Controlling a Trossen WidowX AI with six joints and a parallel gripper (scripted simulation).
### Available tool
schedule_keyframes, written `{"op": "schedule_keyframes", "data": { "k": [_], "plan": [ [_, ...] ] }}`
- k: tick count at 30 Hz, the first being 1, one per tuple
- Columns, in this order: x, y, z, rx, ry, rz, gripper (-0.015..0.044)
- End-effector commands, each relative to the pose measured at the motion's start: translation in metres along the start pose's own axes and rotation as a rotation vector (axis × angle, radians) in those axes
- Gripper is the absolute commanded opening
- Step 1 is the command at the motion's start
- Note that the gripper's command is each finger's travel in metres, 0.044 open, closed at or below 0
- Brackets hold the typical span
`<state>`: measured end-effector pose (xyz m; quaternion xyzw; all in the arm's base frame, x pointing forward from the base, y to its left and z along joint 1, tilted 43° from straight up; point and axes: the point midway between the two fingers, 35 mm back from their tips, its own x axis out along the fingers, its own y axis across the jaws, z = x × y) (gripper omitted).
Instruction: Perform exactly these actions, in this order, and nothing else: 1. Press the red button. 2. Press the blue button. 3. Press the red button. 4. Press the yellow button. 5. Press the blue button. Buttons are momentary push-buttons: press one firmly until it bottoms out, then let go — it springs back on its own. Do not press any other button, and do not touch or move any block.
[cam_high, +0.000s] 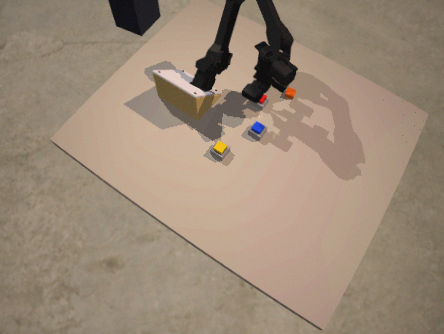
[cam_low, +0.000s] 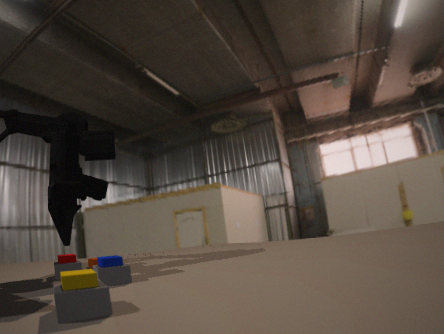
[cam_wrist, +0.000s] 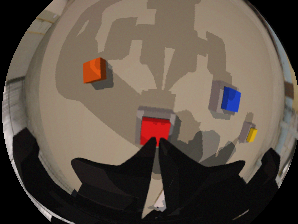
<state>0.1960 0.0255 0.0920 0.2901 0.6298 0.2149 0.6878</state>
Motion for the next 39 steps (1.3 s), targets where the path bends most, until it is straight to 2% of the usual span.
{"op": "schedule_keyframes", "data": {
  "k": [1, 12, 32, 37, 39],
  "plan": [
    [0.007, 0.001, -0.002, 0.006, 0.004, 0.006, 0.002],
    [0.024, 0.001, -0.002, 0.006, 0.004, 0.008, 0.002],
    [0.024, 0.001, -0.002, 0.006, 0.004, 0.008, 0.002],
    [-0.007, 0.001, -0.002, 0.006, 0.004, 0.007, 0.002],
    [-0.008, 0.001, -0.002, 0.006, 0.004, 0.007, 0.002]
  ]
}}
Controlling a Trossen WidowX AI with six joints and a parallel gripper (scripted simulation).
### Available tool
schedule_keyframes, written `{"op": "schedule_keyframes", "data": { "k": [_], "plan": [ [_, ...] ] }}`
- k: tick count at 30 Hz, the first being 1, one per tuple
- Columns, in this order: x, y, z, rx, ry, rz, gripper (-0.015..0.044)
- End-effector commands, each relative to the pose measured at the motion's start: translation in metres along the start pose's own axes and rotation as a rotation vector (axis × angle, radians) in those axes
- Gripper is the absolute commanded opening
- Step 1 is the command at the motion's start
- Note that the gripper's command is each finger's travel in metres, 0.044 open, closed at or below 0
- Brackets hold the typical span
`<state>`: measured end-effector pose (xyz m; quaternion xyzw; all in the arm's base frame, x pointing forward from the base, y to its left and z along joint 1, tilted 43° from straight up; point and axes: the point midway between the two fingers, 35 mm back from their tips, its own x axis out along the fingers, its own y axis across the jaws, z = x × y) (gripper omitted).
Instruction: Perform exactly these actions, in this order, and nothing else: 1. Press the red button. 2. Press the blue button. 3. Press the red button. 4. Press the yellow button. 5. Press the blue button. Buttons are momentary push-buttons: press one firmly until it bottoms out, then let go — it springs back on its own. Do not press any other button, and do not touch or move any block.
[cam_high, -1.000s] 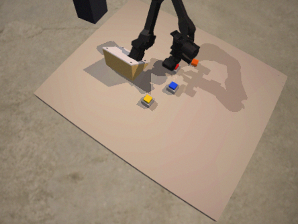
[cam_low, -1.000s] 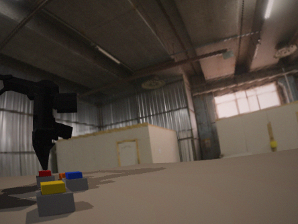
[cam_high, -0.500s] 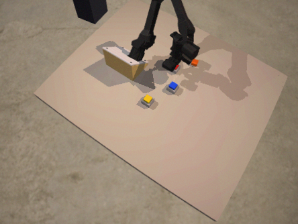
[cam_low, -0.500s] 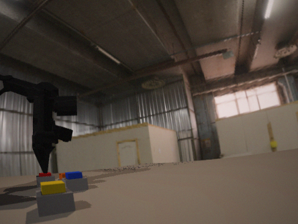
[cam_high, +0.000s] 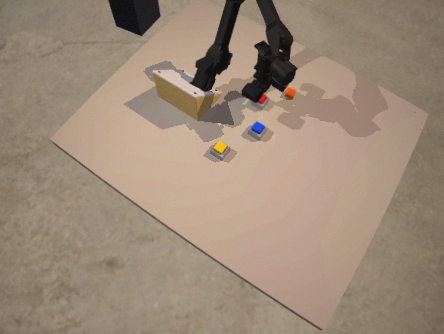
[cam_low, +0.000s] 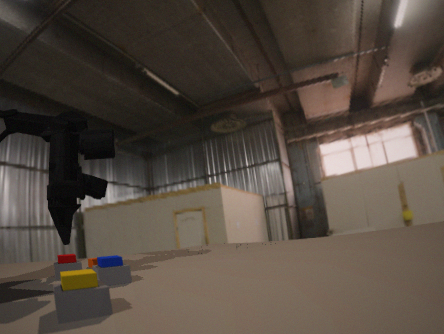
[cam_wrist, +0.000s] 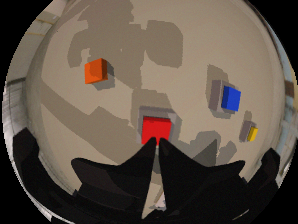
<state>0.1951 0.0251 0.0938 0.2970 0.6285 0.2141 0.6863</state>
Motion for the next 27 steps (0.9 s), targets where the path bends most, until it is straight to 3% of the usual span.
{"op": "schedule_keyframes", "data": {
  "k": [1, 7, 12, 20, 27],
  "plan": [
    [-0.009, 0.0, -0.001, -0.004, 0.008, -0.003, 0.002],
    [-0.066, 0.0, -0.001, -0.003, 0.009, -0.004, 0.002],
    [-0.07, -0.008, 0.003, -0.003, 0.008, -0.008, 0.002],
    [-0.083, -0.119, 0.025, 0.002, 0.005, -0.034, 0.002],
    [-0.076, -0.226, 0.005, -0.003, 0.007, -0.024, 0.002]
  ]
}}
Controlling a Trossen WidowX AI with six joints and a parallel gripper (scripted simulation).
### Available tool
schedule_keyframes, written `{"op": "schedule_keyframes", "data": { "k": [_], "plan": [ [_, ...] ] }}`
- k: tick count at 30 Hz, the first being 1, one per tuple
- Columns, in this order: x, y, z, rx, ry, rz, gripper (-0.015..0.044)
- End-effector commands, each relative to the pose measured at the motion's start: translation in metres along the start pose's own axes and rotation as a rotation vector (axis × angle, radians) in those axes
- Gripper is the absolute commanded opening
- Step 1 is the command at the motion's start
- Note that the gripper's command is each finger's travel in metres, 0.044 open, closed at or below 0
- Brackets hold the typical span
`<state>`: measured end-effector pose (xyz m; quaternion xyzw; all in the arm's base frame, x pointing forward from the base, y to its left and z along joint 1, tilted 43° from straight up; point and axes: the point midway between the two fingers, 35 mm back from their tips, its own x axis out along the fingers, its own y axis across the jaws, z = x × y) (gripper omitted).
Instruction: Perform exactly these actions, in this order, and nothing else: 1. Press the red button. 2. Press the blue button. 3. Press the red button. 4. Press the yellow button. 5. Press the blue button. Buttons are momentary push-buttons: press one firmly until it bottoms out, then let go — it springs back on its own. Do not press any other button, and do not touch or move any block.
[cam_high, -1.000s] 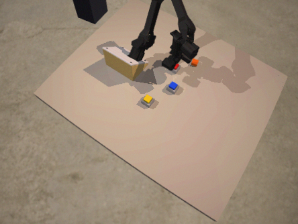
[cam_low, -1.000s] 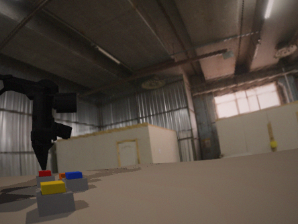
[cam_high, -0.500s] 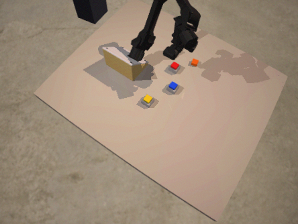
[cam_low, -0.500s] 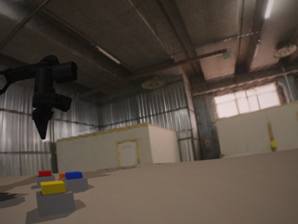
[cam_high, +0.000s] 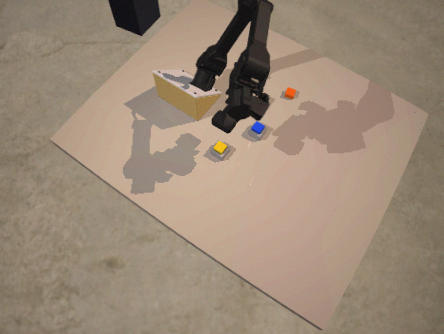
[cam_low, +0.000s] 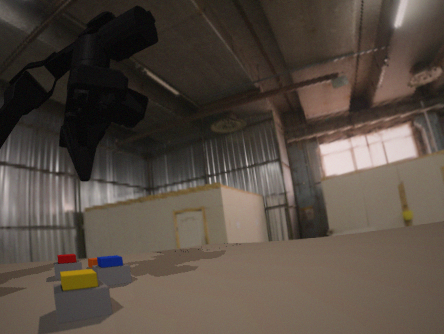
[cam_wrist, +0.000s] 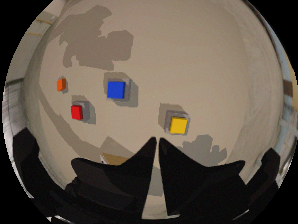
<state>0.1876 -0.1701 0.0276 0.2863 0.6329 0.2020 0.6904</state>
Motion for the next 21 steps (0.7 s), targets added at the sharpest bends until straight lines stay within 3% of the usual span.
{"op": "schedule_keyframes", "data": {
  "k": [1, 8, 13, 21],
  "plan": [
    [0.01, -0.049, -0.017, -0.005, 0.009, 0.013, 0.002],
    [0.015, -0.058, -0.021, -0.006, 0.009, 0.016, 0.002],
    [0.072, -0.057, -0.021, -0.007, 0.008, 0.017, 0.002],
    [0.079, -0.057, -0.021, -0.007, 0.008, 0.018, 0.002]
  ]
}}
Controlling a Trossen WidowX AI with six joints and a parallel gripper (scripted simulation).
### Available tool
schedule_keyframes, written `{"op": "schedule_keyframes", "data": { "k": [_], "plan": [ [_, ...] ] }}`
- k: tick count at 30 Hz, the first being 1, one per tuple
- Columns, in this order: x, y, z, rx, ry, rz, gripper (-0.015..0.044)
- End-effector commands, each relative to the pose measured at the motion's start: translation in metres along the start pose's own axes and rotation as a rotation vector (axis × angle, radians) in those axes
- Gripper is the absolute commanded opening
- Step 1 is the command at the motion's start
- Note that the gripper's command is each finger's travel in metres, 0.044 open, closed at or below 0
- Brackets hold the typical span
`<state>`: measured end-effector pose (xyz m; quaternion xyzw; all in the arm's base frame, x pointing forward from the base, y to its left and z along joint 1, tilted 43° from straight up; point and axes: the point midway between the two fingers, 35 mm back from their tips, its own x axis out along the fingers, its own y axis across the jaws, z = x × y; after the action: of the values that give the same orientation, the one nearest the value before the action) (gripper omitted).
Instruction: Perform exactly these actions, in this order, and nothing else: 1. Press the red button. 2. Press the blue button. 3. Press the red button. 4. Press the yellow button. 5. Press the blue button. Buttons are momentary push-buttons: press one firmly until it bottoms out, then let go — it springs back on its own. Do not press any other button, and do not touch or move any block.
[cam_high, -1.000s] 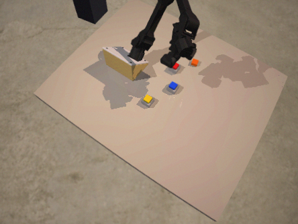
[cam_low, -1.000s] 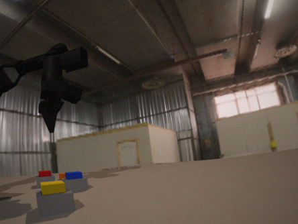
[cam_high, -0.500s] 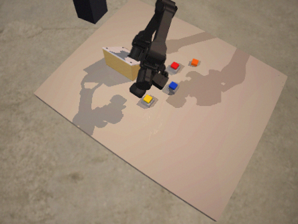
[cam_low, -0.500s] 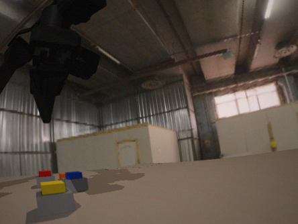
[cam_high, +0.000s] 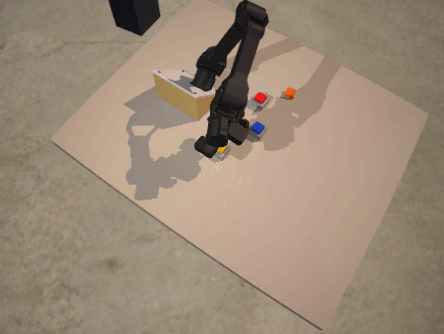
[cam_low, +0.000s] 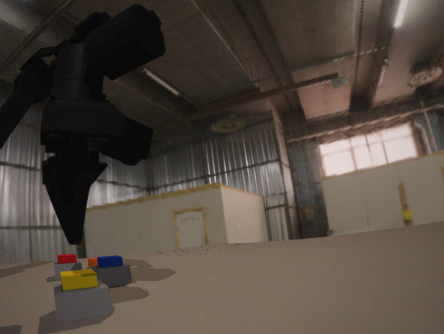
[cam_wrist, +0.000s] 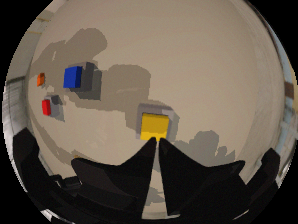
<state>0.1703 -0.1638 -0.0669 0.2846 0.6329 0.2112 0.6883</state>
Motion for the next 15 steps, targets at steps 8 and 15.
{"op": "schedule_keyframes", "data": {
  "k": [8, 15],
  "plan": [
    [0.018, 0.001, 0.0, 0.006, -0.001, 0.006, 0.002],
    [0.029, 0.002, 0.0, 0.006, -0.002, 0.007, 0.002]
  ]
}}
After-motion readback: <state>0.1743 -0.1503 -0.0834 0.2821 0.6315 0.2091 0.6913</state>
